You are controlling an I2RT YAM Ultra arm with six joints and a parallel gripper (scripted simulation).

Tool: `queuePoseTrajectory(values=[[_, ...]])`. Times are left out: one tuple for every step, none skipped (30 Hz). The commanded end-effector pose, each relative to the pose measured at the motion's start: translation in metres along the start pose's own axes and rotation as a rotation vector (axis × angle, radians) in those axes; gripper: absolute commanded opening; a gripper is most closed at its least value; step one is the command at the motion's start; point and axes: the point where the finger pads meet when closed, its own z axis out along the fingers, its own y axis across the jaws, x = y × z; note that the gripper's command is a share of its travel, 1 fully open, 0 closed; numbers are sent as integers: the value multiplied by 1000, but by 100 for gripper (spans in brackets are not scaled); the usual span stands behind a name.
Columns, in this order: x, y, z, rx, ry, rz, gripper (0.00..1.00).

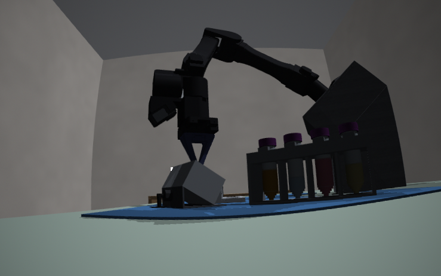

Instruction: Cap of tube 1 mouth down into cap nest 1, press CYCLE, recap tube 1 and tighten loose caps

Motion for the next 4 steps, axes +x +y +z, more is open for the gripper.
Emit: queuePoseTrajectory(values=[[-7, 0, -3, -2, -22, 3, 0], [-7, 0, -2, -2, -22, 3, 0], [-7, 0, -2, -2, -22, 3, 0], [-7, 0, -1, -2, -22, 3, 0]])
